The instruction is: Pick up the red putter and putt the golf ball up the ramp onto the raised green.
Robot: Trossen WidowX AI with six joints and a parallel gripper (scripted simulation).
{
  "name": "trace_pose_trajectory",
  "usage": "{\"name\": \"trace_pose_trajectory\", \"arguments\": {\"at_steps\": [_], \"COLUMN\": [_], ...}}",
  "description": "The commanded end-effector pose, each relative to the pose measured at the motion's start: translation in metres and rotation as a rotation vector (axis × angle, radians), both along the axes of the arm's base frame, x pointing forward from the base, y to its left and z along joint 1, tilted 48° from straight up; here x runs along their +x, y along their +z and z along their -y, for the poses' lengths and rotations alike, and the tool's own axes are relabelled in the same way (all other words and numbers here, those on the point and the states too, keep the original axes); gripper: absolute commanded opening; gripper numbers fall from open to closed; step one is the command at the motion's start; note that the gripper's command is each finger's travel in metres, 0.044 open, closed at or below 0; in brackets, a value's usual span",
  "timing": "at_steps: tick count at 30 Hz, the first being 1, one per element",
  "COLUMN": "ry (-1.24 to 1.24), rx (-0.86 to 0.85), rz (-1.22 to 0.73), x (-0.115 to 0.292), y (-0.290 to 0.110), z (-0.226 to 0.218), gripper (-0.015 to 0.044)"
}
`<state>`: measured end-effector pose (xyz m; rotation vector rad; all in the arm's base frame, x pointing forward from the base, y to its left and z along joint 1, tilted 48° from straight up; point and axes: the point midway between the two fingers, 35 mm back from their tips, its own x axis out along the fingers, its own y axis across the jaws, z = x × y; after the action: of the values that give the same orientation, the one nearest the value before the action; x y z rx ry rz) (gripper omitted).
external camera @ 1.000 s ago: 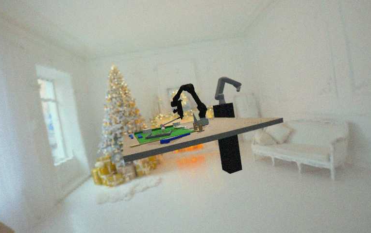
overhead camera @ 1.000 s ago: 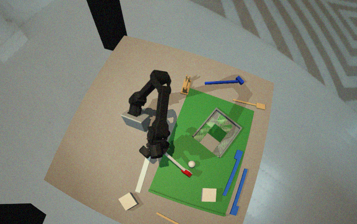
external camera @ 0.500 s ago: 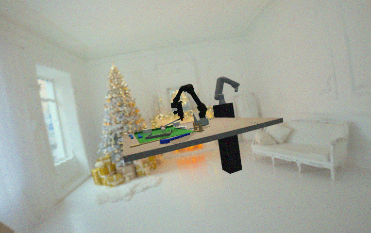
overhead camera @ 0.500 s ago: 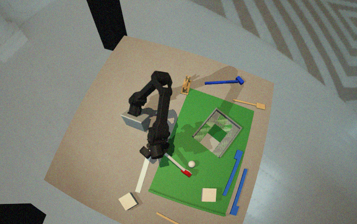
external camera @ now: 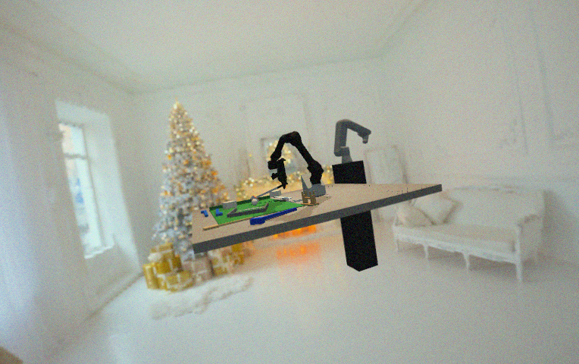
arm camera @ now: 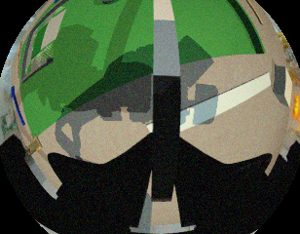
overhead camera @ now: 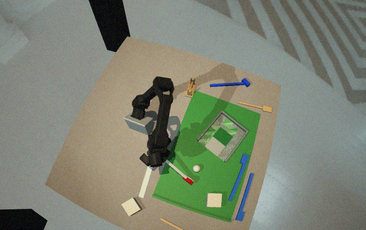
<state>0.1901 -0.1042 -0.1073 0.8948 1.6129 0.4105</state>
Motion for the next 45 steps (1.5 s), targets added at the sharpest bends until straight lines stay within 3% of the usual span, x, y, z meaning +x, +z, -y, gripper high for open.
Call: {"name": "trace_pose_trajectory", "arguments": {"at_steps": [1,10,22,38,45], "ry": [0.002,0.002,0.002,0.002,0.0], "rx": [-0.011,-0.005,-0.002,-0.004,0.002], "rz": [0.004,0.001,0.004,0.003,-0.007], "x": [0.0,0.003,0.044,0.045,0.044], "y": [-0.004,0.003,0.091,0.131,0.126], "z": [0.006,-0.001,-0.086,-0.042,-0.048], "gripper": [0.0,0.0,0.0,0.0,0.0]}}
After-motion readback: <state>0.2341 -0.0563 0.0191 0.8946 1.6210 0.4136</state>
